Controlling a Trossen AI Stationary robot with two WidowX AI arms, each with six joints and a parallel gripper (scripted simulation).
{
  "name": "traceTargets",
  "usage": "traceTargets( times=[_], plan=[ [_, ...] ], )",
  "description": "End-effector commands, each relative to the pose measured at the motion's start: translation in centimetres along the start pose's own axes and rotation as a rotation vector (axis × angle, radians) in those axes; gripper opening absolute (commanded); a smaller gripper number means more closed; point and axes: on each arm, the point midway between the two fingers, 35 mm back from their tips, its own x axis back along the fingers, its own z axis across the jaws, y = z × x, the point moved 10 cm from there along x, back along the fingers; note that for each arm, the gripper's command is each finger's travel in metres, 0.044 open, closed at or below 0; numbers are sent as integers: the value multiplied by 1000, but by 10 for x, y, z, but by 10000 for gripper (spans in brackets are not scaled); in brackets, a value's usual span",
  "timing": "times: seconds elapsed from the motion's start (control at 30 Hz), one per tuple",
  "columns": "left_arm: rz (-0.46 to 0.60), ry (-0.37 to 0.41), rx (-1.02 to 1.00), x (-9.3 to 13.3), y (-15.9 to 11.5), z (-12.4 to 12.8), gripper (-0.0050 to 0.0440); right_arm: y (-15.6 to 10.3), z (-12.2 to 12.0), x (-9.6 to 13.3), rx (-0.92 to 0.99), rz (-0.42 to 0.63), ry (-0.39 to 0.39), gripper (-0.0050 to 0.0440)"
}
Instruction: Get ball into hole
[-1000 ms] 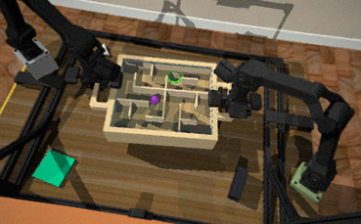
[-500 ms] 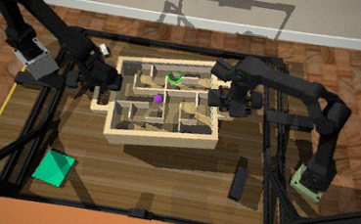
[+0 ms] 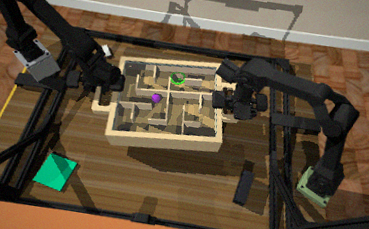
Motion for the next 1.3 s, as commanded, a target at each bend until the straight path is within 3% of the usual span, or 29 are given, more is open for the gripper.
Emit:
traceTargets(
  times=[0.0, 0.47, 0.9, 1.27],
  plan=[
    [-35, -7, 0, 1, -6, -1, 20, 7, 1, 2, 0, 39, 6, 20],
    [31, -22, 0, -4, 3, 1, 20, -3, -1, 7, 0, -27, 21, 20],
    [-21, -15, 0, -1, -4, 0, 20, 5, 0, 4, 0, 25, 15, 20],
    [1, -12, 0, -1, -1, 0, 20, 2, 0, 4, 0, 3, 11, 20]
  ],
)
